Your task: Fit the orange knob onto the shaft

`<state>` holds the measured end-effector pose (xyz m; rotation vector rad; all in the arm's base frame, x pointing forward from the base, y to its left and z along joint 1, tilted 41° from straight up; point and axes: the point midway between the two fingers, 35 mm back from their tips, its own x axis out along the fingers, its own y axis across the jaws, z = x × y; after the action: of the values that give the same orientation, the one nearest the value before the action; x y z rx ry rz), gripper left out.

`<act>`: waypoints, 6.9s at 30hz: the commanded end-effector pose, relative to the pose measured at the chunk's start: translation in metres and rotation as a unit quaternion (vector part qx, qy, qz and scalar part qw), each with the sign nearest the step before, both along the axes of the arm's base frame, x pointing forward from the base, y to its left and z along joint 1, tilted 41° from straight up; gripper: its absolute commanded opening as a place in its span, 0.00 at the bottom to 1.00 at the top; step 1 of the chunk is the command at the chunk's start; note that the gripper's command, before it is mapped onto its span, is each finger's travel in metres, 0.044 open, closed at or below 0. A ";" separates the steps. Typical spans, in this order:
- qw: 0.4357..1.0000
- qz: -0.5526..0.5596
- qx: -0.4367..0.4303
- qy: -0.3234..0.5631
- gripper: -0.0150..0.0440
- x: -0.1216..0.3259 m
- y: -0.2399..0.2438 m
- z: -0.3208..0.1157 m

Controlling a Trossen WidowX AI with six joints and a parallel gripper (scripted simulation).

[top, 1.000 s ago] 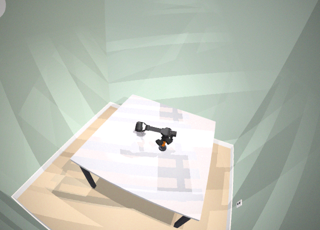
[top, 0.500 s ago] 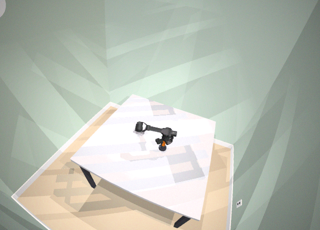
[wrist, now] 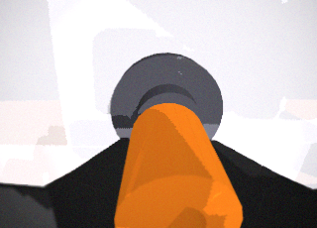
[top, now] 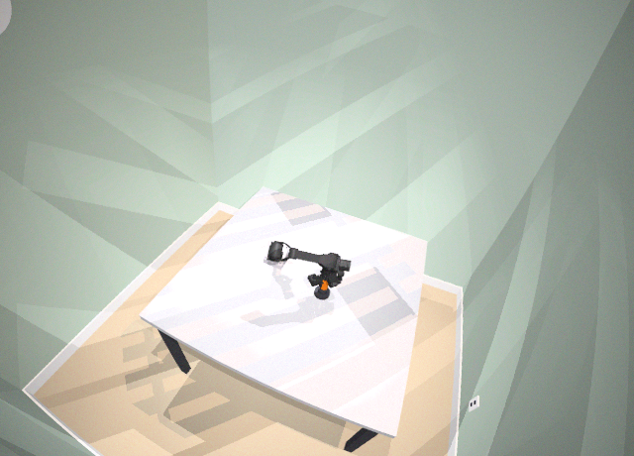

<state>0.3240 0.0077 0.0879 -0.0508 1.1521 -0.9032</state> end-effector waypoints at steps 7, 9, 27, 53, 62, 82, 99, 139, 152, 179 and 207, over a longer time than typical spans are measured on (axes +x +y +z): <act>1.000 -0.005 0.000 -0.005 0.25 -0.004 0.001 0.005; 1.000 -0.022 0.002 -0.019 0.25 -0.004 0.001 0.005; 0.994 -0.081 0.011 -0.069 0.25 -0.002 0.000 0.001; 0.978 -0.160 0.022 -0.135 0.25 -0.002 0.001 0.005; 0.978 -0.160 0.022 -0.135 0.25 -0.001 0.000 0.001; 0.975 -0.169 0.023 -0.142 0.25 -0.004 0.000 0.005; 0.950 -0.237 0.033 -0.199 0.25 -0.002 -0.001 0.003; 0.913 -0.311 0.043 -0.261 0.25 0.001 0.003 0.004; 0.913 -0.311 0.043 -0.261 0.25 -0.002 0.000 0.002; 0.913 -0.311 0.043 -0.261 0.25 -0.001 0.002 0.002; 0.865 -0.382 0.053 -0.321 0.25 -0.002 0.000 0.003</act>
<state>0.3217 0.0077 0.0891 0.7932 0.5661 -1.4092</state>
